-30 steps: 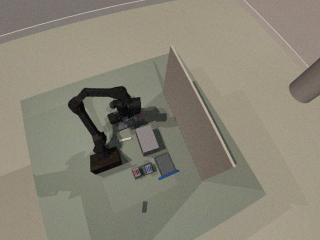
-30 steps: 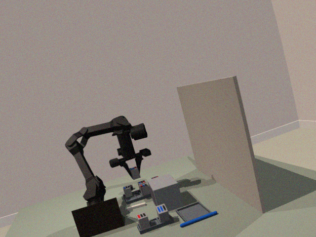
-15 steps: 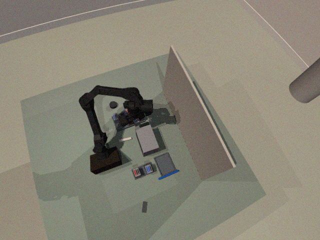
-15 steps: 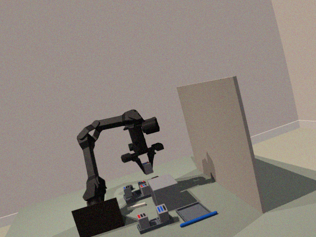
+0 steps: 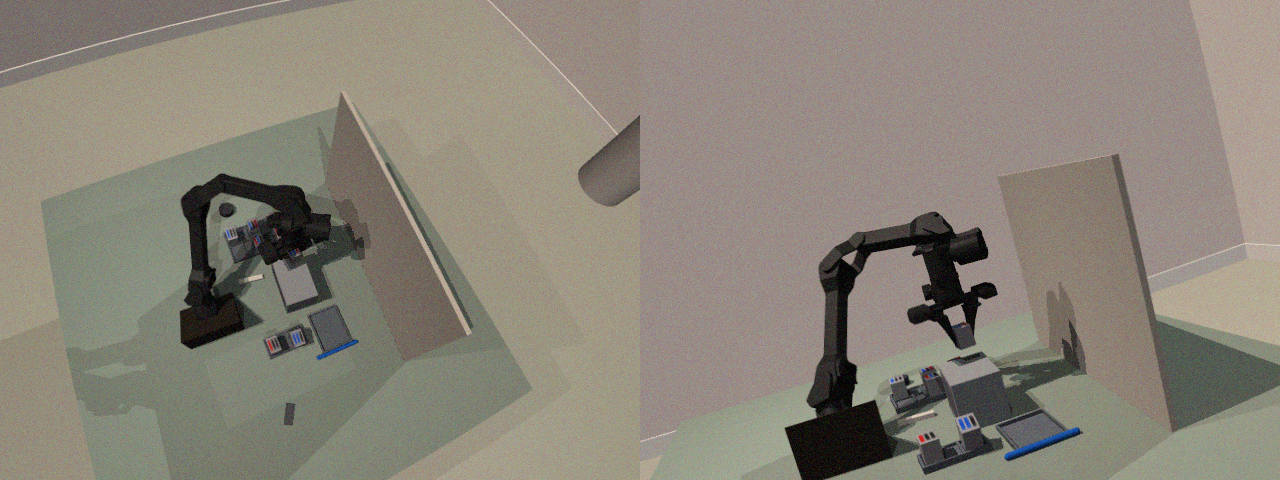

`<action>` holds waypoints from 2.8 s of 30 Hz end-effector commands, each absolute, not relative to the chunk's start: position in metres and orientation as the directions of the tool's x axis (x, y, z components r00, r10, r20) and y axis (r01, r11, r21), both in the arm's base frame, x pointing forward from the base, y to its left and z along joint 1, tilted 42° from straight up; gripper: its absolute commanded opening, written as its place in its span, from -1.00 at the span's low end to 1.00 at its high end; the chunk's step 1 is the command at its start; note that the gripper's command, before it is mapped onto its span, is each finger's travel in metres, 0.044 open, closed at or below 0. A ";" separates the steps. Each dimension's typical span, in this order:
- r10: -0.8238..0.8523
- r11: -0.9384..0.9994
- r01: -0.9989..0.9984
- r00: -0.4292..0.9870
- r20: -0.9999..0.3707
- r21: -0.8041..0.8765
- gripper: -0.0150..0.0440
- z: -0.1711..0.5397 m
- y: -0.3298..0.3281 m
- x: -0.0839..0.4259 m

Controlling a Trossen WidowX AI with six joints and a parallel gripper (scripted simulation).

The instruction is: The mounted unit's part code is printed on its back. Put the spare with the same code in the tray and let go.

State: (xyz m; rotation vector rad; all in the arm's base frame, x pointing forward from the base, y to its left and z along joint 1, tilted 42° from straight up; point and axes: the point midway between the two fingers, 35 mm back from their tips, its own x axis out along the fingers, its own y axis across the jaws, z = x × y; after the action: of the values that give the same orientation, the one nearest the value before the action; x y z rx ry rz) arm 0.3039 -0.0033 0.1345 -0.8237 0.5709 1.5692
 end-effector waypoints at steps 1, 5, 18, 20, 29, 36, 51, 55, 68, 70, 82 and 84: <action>0.624 -0.169 -0.981 -0.030 -0.780 -0.098 -0.49 0.123 -0.018 0.317; 0.620 -0.169 -0.980 -0.026 -0.784 -0.101 -0.49 0.110 -0.032 0.328; 0.607 -0.163 -0.980 -0.010 -0.795 -0.112 -0.49 0.060 -0.081 0.357; 0.605 -0.163 -0.980 -0.009 -0.796 -0.113 -0.49 0.051 -0.089 0.360; 0.611 -0.169 -0.980 -0.019 -0.792 -0.107 -0.49 0.014 -0.116 0.368; 0.631 -0.182 -0.979 -0.045 -0.774 -0.091 -0.49 -0.014 -0.130 0.368; 0.654 -0.194 -0.978 -0.069 -0.754 -0.078 -0.49 -0.045 -0.140 0.366; 0.654 -0.194 -0.978 -0.069 -0.754 -0.078 -0.49 -0.047 -0.139 0.366; 0.654 -0.194 -0.978 -0.069 -0.754 -0.079 -0.49 -0.055 -0.132 0.366; 0.654 -0.194 -0.978 -0.069 -0.754 -0.079 -0.49 -0.056 -0.131 0.366; 0.654 -0.194 -0.978 -0.069 -0.753 -0.079 -0.49 -0.063 -0.125 0.366; 0.654 -0.194 -0.978 -0.069 -0.753 -0.079 -0.49 -0.064 -0.124 0.366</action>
State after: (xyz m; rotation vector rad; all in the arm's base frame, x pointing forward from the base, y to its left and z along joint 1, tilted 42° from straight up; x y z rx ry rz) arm 0.3664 -0.1271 -0.0619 -0.8070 0.5503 1.6126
